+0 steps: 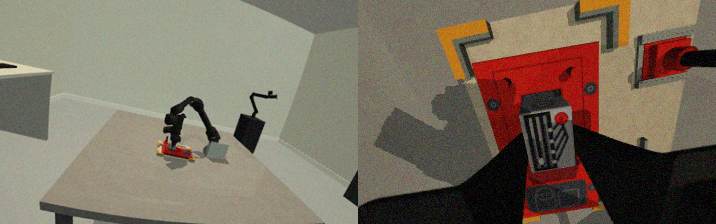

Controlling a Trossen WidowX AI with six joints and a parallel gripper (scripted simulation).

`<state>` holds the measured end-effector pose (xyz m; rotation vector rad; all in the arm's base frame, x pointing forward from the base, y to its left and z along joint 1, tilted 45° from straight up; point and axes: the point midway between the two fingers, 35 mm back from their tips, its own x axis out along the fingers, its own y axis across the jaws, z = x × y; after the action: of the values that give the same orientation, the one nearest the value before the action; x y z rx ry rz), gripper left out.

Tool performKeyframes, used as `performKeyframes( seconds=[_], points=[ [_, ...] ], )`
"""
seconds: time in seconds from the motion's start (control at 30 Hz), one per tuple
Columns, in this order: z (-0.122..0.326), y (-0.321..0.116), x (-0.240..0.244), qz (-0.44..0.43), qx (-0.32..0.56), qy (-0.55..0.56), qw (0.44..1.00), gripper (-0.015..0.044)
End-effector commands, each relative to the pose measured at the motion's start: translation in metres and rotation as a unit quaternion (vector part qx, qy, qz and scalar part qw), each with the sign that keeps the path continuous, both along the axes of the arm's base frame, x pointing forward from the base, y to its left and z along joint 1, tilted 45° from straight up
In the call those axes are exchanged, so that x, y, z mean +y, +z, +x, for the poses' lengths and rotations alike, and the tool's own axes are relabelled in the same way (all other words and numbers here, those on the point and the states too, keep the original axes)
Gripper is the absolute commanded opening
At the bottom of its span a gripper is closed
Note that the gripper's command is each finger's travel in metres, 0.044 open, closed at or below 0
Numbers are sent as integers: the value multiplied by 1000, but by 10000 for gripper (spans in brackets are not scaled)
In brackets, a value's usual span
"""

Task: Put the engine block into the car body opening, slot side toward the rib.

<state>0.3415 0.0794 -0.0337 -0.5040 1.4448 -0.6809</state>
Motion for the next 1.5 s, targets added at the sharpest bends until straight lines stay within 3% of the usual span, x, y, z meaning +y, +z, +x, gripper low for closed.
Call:
performKeyframes(
  seconds=[0.0,1.47],
  points=[
    [1,-1,-1,-1,1,3,1000,158],
    [1,-7,-7,-1,1,3,1000,158]
  ],
)
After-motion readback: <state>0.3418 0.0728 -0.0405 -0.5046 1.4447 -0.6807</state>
